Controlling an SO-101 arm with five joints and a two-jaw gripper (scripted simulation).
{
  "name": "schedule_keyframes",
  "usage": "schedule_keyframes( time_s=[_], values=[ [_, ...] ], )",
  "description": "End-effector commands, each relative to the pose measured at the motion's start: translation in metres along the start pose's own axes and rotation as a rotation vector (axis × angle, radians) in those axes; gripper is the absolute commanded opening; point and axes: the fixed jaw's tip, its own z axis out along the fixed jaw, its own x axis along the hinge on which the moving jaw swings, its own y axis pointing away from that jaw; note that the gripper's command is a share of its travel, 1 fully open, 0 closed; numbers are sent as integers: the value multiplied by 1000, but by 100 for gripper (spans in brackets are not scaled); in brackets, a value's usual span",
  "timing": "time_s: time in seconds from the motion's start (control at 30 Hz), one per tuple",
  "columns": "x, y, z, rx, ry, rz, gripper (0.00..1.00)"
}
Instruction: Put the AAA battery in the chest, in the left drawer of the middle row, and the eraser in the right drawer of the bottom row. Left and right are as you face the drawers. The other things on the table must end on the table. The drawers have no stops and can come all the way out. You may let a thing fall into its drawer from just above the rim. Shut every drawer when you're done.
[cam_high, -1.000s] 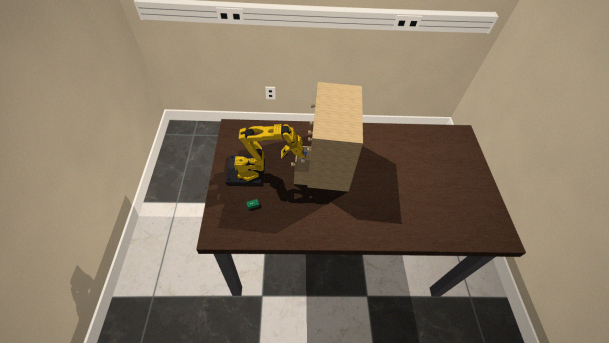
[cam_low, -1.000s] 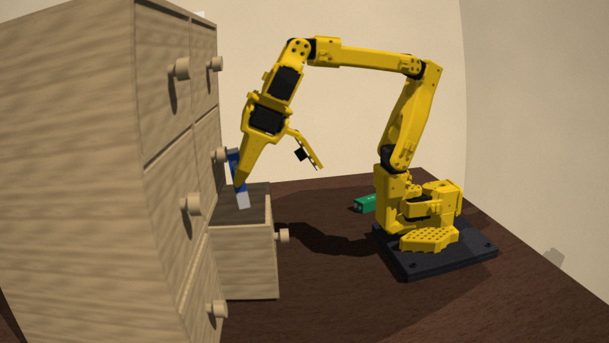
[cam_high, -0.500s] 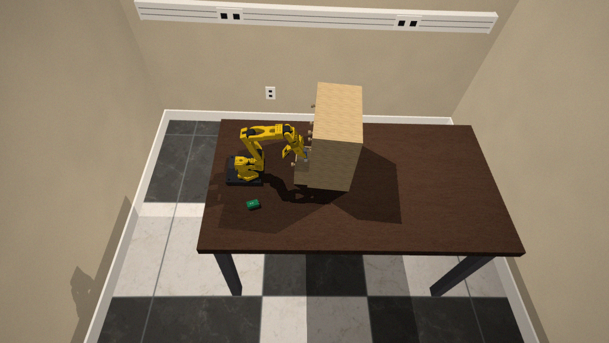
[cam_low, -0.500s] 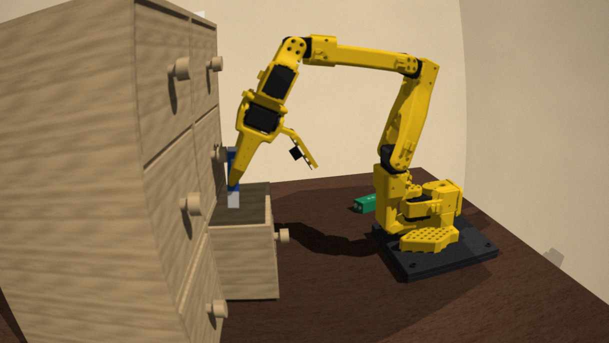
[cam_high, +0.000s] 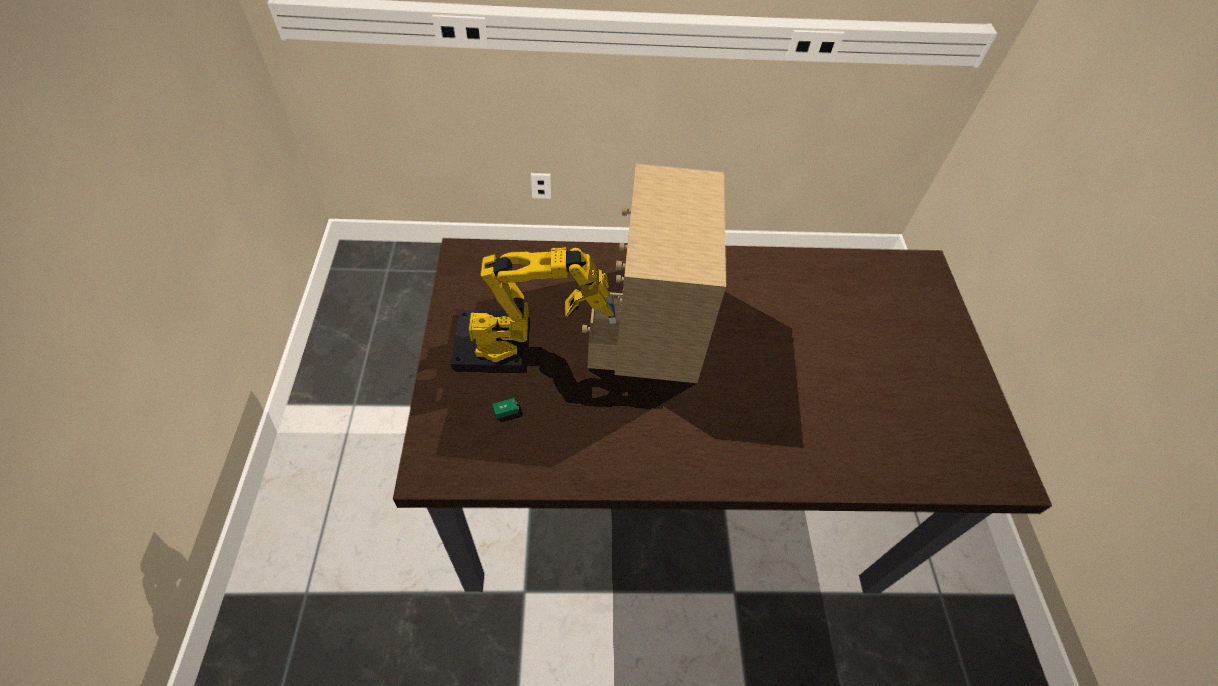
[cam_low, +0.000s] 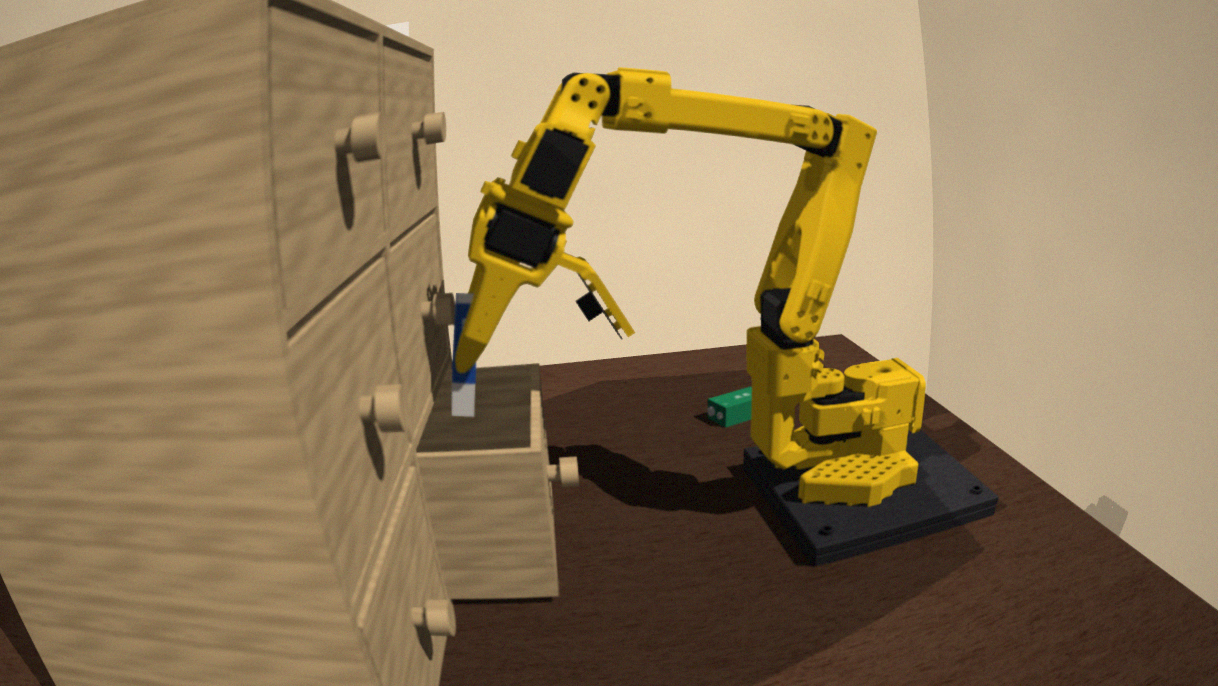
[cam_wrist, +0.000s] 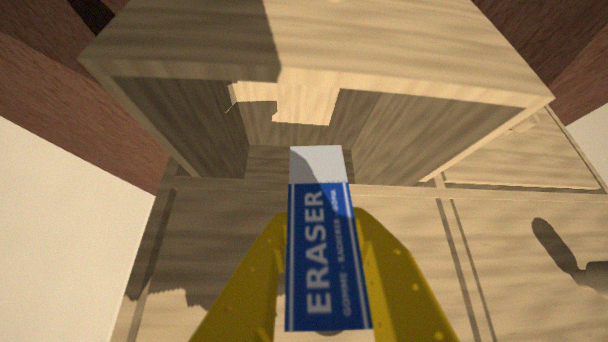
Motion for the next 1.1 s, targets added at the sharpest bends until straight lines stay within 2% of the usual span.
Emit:
schedule_keyframes(
  time_s=[0.0, 1.07],
  values=[
    [8, -4, -5, 10, 38, -6, 0],
    [8, -5, -7, 12, 38, -11, 0]
  ],
)
